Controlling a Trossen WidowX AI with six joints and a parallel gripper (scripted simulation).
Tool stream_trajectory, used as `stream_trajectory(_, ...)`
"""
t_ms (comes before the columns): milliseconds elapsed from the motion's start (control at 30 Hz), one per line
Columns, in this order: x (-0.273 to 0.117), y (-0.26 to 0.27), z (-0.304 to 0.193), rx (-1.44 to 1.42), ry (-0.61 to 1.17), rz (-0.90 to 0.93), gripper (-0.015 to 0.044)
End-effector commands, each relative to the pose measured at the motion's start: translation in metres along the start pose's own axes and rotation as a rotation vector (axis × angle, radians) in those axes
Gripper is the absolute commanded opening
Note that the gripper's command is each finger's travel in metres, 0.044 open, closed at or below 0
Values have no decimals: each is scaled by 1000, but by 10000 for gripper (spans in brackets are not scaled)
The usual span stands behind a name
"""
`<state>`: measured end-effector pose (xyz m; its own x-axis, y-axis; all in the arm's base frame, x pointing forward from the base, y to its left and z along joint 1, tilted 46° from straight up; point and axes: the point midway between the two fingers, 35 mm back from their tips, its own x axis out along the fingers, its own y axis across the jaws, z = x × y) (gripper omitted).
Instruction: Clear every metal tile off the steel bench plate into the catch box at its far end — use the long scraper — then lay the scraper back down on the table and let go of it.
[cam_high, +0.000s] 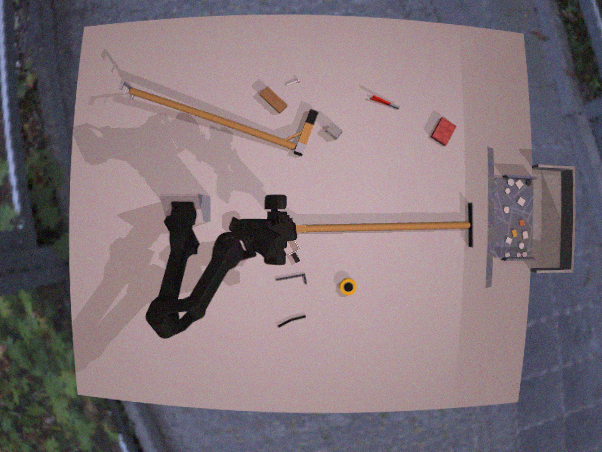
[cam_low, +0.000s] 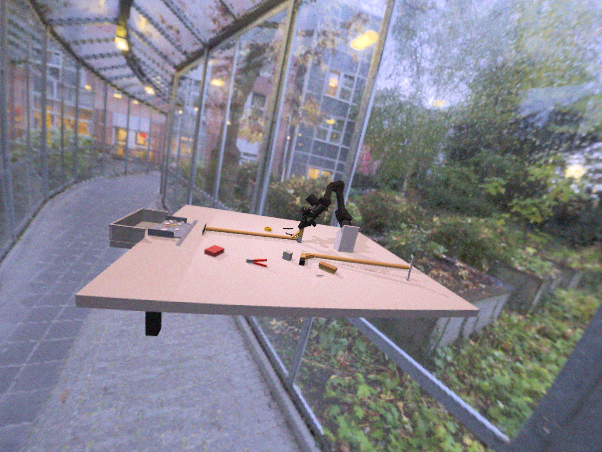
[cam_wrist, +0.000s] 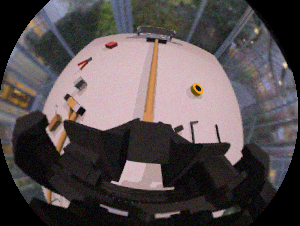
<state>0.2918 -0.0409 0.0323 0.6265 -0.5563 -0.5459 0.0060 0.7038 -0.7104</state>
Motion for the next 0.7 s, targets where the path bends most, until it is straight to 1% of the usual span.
stream_trajectory(0, 1, -3, 9, 13, -16, -2, 0)
stream_trajectory(667, 14, -7, 28, 19, -17, -9, 0)
